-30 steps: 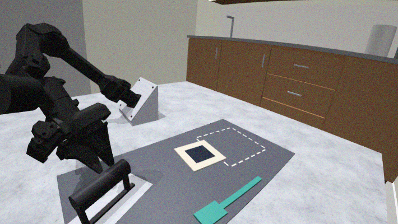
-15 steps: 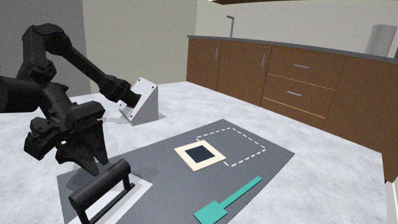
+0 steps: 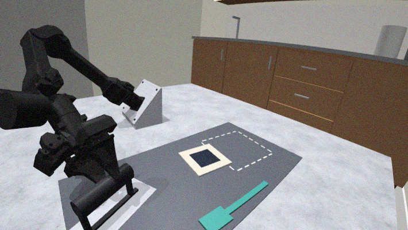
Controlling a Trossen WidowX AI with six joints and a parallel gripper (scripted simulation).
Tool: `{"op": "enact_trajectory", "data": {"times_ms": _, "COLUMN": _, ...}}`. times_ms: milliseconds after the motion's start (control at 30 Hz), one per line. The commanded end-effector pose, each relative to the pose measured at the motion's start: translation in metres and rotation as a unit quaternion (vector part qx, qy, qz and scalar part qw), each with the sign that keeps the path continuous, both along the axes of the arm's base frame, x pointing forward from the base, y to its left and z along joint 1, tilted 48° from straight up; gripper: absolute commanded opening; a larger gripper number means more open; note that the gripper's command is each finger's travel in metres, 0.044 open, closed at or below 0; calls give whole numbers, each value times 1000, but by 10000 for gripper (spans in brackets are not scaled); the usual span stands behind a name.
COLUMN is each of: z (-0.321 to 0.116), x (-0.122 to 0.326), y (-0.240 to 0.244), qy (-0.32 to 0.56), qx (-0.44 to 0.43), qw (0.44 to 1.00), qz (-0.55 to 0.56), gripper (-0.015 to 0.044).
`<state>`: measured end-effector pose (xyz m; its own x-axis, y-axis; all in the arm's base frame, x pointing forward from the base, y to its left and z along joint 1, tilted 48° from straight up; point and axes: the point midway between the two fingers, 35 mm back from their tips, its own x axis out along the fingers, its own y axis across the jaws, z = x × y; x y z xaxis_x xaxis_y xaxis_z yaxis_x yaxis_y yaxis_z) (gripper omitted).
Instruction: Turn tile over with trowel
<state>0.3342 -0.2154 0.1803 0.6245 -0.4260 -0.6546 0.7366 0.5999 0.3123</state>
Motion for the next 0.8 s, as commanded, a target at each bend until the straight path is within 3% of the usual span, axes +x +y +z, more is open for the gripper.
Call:
{"op": "enact_trajectory", "data": {"times_ms": 0, "z": -8, "x": 4, "y": -2, "qy": 5, "qx": 3, "qw": 1000, "qz": 3, "gripper": 300}}
{"op": "enact_trajectory", "data": {"times_ms": 533, "z": -25, "x": 18, "y": -12, "qy": 5, "qx": 4, "qw": 1000, "qz": 3, "gripper": 300}}
{"op": "enact_trajectory", "data": {"times_ms": 767, "z": -25, "x": 18, "y": -12, "qy": 5, "qx": 4, "qw": 1000, "qz": 3, "gripper": 136}}
